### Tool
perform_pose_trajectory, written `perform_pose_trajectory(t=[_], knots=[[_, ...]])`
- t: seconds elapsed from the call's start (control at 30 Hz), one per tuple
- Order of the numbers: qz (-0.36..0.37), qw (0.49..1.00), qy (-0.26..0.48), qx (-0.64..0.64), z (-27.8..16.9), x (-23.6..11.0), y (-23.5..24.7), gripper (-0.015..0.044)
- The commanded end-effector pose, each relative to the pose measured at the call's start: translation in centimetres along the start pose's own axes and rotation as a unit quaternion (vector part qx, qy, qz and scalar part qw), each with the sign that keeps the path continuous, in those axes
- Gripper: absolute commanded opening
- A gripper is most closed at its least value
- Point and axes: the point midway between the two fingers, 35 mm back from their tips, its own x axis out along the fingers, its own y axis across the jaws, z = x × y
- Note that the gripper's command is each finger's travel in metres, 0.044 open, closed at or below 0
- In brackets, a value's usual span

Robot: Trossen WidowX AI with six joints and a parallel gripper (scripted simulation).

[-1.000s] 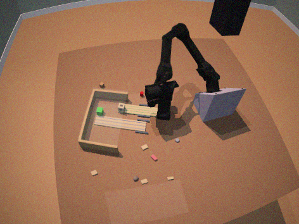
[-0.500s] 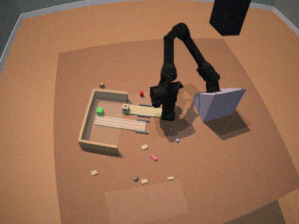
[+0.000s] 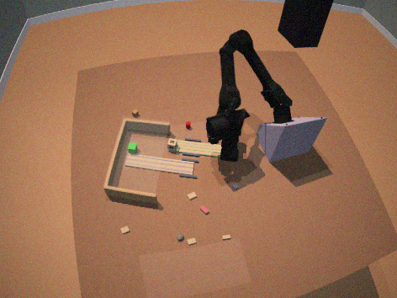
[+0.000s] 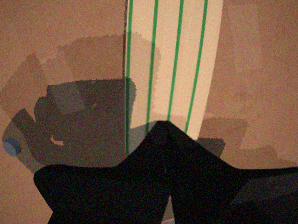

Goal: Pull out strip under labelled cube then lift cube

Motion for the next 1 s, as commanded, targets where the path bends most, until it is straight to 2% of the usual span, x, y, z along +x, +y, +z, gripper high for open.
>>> perform_pose_trajectory(t=[0.0, 0.43, 0.97], knots=[[-0.002, 1.000, 0.014, -0.003, -1.4, 0.4, -0.3, 0.0000], [-0.002, 1.000, 0.014, -0.004, -3.3, 0.3, -0.3, 0.0000], [-0.002, 1.000, 0.014, -0.004, -3.4, 0.3, -0.3, 0.0000]])
